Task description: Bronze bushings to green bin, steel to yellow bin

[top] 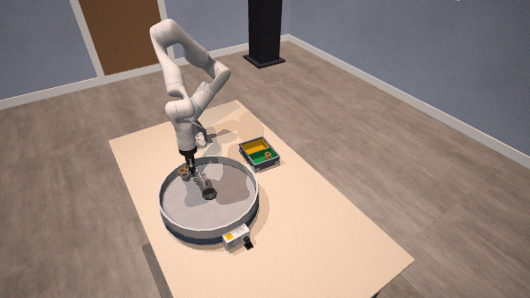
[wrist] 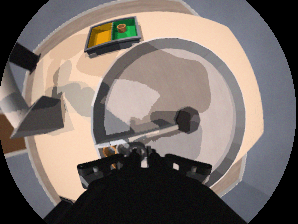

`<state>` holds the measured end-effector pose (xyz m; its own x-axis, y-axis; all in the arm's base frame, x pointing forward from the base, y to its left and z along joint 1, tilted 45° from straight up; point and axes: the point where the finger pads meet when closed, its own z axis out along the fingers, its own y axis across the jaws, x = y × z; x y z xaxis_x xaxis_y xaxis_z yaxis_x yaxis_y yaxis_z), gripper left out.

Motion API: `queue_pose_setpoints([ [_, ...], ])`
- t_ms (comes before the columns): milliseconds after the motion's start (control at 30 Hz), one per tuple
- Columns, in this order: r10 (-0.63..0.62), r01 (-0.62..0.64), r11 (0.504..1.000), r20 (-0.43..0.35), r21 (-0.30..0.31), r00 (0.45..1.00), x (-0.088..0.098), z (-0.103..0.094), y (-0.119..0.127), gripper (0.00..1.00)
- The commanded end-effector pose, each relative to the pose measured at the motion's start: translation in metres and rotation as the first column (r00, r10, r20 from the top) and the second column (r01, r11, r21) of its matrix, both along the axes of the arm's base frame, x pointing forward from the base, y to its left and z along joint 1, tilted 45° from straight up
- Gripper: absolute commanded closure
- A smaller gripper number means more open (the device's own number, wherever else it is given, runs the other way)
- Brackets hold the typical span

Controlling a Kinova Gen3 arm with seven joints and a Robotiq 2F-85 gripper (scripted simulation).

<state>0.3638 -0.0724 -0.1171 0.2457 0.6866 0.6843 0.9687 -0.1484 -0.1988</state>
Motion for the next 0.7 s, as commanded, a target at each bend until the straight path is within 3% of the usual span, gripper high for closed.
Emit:
queue_pose_setpoints([
  [0, -0.003, 0.003, 1.0, 0.006, -0.001, 1.0, 0.002, 0.011, -0.012, 1.0],
  [233, -0.003, 0.003, 1.0, 0.006, -0.001, 1.0, 0.002, 0.017, -0.018, 1.0],
  [400, -0.004, 0.004, 1.0, 0.006, -0.001, 1.0, 0.003, 0.032, -0.034, 1.0],
  [667, -0.004, 0.004, 1.0, 0.006, -0.001, 1.0, 0.003, 0.032, -0.034, 1.0],
])
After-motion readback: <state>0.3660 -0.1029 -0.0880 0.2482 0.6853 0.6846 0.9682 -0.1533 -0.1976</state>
